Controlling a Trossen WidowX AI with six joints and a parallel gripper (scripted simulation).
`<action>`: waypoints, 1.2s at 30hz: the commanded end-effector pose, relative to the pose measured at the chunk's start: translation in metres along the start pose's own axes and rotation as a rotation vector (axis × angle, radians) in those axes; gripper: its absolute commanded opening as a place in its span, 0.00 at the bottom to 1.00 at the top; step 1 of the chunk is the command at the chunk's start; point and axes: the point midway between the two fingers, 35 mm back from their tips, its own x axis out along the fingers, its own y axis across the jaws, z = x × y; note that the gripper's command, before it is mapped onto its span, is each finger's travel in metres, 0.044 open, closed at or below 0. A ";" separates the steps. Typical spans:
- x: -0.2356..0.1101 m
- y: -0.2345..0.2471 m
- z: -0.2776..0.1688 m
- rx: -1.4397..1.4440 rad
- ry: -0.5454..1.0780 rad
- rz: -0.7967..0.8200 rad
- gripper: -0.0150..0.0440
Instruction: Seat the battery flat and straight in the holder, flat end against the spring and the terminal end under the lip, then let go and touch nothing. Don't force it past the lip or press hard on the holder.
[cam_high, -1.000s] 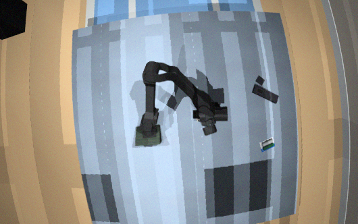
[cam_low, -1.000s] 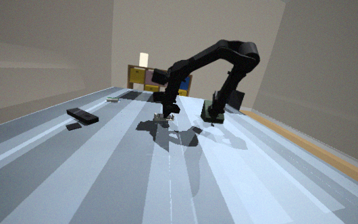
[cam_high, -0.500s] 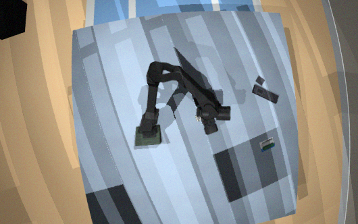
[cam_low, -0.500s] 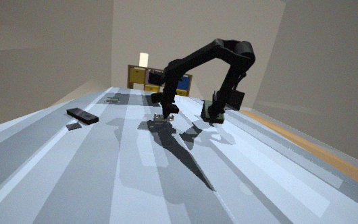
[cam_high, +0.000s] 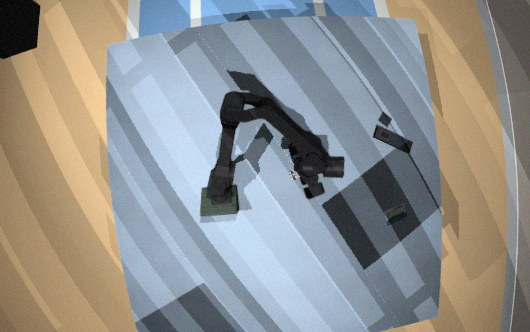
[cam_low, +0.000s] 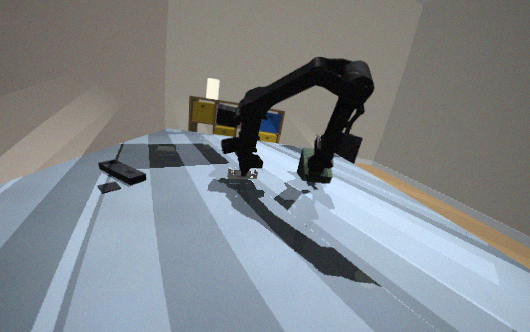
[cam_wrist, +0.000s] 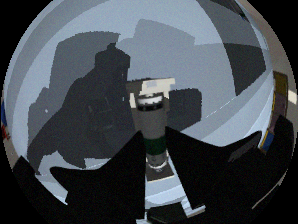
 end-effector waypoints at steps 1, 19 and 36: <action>0.000 0.000 0.005 0.001 0.001 -0.001 0.35; 0.000 0.000 0.006 0.001 0.001 0.001 0.35; -0.002 0.000 0.006 0.001 0.004 0.001 0.53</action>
